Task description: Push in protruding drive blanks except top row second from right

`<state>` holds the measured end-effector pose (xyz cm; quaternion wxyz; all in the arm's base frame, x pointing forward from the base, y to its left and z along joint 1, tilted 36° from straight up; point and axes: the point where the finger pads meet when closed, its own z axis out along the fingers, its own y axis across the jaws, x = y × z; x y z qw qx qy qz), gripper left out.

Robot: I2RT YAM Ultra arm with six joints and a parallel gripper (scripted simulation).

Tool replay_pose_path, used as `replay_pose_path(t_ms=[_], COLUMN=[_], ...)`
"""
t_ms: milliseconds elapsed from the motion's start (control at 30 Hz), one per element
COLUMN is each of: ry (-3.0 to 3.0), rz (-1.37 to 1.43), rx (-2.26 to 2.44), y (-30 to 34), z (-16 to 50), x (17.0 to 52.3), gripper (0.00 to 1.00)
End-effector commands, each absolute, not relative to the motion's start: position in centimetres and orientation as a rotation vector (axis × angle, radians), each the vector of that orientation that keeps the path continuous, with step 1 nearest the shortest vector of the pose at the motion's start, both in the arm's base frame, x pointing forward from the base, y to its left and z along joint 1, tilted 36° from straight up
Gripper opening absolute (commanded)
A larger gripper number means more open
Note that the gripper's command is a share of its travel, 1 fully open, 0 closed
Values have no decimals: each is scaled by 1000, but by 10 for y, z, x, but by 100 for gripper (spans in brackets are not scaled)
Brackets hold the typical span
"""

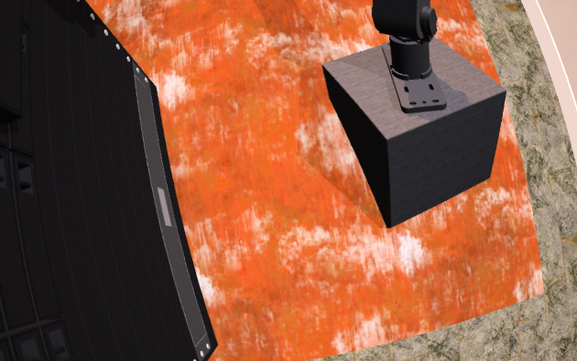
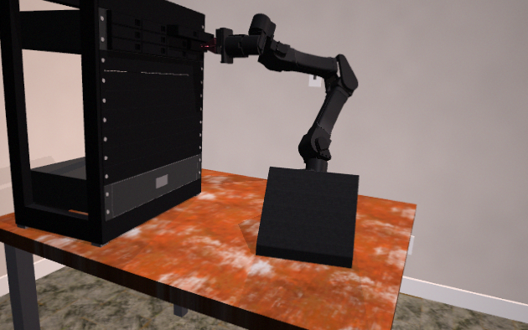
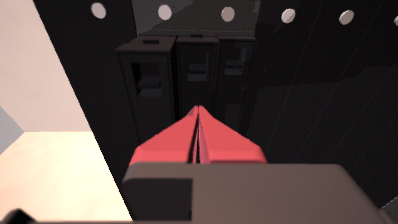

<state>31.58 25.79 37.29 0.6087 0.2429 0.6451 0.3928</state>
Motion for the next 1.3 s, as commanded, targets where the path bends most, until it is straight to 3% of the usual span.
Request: replay_pose_path(t_ms=[0, 1267], ry=[1467, 1468], rz=[975, 978], rx=[541, 538], y=[270, 274], z=[390, 391], x=[320, 322], gripper=[0, 0])
